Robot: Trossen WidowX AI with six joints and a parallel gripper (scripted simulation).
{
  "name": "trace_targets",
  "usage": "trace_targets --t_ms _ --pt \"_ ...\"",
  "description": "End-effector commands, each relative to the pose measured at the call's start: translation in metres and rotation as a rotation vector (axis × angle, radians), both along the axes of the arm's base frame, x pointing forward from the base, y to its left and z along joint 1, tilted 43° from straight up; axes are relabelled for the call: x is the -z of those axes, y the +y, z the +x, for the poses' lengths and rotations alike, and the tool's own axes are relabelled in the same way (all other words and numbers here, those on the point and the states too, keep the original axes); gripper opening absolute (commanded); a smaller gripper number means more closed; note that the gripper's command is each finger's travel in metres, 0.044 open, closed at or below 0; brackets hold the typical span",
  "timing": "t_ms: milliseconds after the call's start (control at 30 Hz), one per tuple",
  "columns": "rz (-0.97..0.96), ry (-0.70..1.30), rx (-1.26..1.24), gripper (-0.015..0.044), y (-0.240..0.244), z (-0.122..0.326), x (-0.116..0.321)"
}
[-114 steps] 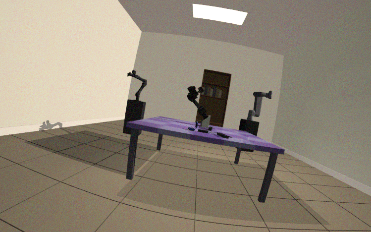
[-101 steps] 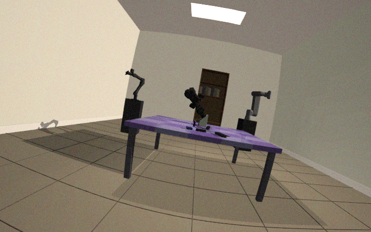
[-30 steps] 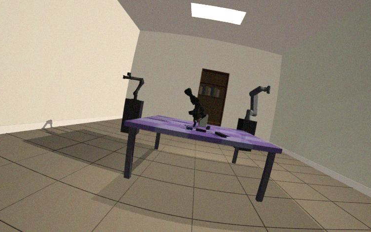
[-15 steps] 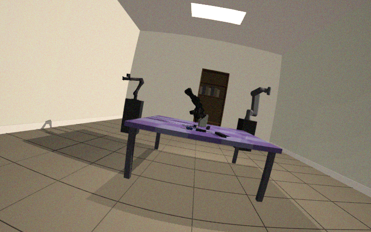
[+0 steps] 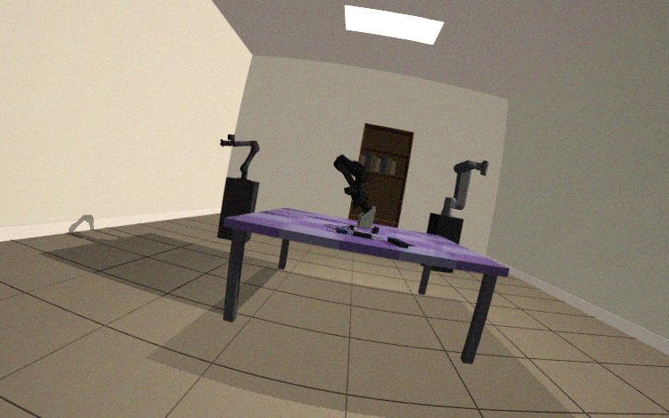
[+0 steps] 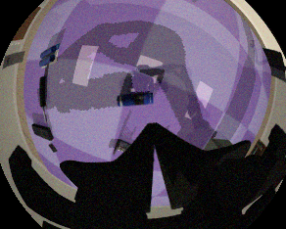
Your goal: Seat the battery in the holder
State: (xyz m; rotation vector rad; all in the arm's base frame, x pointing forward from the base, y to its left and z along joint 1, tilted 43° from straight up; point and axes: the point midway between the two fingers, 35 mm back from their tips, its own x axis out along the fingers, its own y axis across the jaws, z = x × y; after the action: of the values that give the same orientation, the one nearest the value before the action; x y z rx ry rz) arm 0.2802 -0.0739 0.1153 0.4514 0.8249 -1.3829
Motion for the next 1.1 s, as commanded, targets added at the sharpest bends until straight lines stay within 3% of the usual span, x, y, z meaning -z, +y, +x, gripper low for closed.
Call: trace_targets --t_ms 0,133,233,433,733,1067 --pt "0.0 0.0 0.0 0.0 0.0 0.0 0.0" --pt "0.0 0.0 0.0 0.0 0.0 0.0 0.0" --pt "0.003 0.086 -0.095 0.0079 -0.003 0.002 0.004" --pt "0.016 0.44 -0.484 0.0233 -0.016 0.01 0.022" --pt "0.028 0.962 -1.054 0.0233 -0.037 0.018 0.047" --pt "0.03 1.061 -1.161 0.0233 -0.041 0.019 0.052"
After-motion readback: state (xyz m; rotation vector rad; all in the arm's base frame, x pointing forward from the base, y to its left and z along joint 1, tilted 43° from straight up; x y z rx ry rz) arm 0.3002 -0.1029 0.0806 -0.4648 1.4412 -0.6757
